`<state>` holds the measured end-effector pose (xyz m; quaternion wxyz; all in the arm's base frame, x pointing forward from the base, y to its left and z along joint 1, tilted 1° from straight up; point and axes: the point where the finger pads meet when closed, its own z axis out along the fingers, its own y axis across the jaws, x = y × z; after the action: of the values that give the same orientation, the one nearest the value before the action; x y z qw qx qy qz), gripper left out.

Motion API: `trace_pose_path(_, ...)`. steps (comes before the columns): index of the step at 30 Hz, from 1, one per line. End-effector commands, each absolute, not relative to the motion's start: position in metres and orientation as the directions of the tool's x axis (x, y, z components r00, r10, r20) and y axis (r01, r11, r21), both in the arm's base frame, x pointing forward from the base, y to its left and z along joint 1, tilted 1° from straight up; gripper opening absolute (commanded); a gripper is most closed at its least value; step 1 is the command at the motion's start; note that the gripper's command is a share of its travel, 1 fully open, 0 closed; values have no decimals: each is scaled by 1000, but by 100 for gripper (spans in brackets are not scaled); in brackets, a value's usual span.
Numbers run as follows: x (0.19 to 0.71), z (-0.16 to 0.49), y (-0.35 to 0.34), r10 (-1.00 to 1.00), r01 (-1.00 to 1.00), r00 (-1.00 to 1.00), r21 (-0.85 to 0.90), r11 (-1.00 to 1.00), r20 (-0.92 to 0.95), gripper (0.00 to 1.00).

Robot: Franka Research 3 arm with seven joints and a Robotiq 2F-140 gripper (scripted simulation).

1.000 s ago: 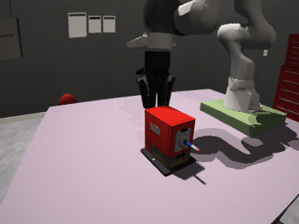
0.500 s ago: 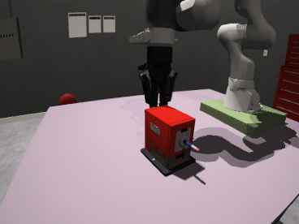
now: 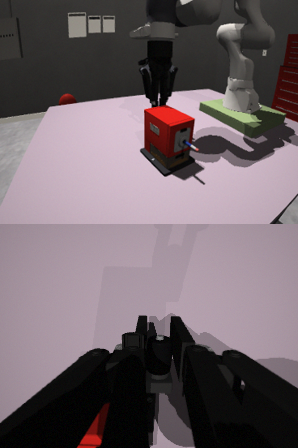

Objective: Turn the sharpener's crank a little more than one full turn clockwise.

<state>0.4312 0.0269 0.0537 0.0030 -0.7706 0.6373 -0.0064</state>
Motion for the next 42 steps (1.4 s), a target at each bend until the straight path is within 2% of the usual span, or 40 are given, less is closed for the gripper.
trace_pose_path(1,432,61,27,-984,-984,178,-11,-178,7,10)
trace_pose_path(42,443,86,30,-984,-984,178,-11,-178,7,10)
